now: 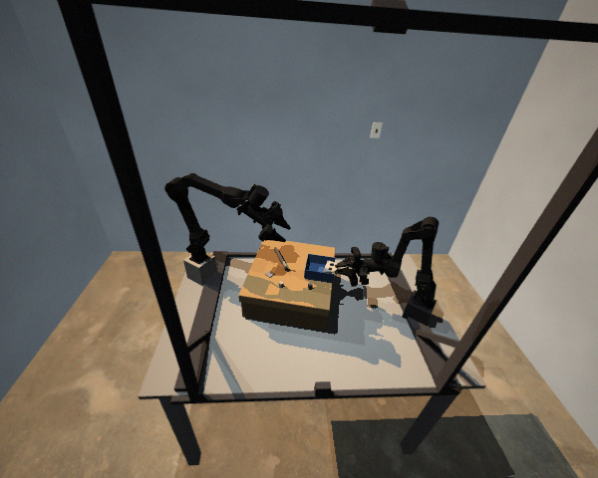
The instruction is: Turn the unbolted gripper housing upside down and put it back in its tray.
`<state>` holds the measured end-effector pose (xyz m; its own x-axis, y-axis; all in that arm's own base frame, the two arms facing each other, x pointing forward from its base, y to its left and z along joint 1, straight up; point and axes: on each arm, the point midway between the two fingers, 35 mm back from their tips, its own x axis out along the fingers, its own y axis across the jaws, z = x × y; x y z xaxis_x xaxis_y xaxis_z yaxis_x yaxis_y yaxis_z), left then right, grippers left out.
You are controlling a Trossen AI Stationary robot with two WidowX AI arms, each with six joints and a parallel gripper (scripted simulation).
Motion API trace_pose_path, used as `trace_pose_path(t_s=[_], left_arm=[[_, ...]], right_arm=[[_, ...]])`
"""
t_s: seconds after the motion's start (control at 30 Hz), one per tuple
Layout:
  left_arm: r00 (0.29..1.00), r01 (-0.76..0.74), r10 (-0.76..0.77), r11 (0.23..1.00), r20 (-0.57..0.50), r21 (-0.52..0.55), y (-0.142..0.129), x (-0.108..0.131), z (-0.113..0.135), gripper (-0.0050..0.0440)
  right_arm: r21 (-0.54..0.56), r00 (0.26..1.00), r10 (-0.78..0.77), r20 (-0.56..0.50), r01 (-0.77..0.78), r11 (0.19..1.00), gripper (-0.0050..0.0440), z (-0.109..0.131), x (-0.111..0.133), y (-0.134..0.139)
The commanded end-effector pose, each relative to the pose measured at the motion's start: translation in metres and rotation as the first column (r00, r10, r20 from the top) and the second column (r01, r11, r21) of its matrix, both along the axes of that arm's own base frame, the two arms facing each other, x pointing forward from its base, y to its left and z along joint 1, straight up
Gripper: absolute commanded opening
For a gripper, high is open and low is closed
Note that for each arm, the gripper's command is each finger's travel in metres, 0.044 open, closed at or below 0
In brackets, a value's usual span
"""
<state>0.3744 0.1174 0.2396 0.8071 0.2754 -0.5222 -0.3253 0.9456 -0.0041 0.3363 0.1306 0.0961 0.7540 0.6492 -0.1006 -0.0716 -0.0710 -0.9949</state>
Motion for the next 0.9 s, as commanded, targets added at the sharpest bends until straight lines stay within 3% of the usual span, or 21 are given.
trace_pose_path(t_s=[0.0,0.67,0.77,0.87], left_arm=[[1.000,0.005,-0.005,1.000,0.022,0.011,-0.0002,-0.0002,0.0090,0.0435],[1.000,0.005,-0.005,1.000,0.022,0.011,-0.0002,-0.0002,0.0090,0.0435],[1.000,0.005,-0.005,1.000,0.022,0.011,-0.0002,-0.0002,0.0090,0.0435],[1.000,0.005,-0.005,1.000,0.022,0.011,-0.0002,-0.0002,0.0090,0.0435]], right_arm=[[0.005,1.000,0.003,0.007,-0.003,1.000,0.0152,0.0013,0.0007,0.0007],[0.005,1.000,0.003,0.007,-0.003,1.000,0.0152,-0.0053,0.0006,0.0007],[0.003,1.000,0.000,0.017,0.000,1.000,0.0213,-0.0014,0.0013,0.0002],[0.003,1.000,0.000,0.017,0.000,1.000,0.0213,-0.0014,0.0013,0.0002]])
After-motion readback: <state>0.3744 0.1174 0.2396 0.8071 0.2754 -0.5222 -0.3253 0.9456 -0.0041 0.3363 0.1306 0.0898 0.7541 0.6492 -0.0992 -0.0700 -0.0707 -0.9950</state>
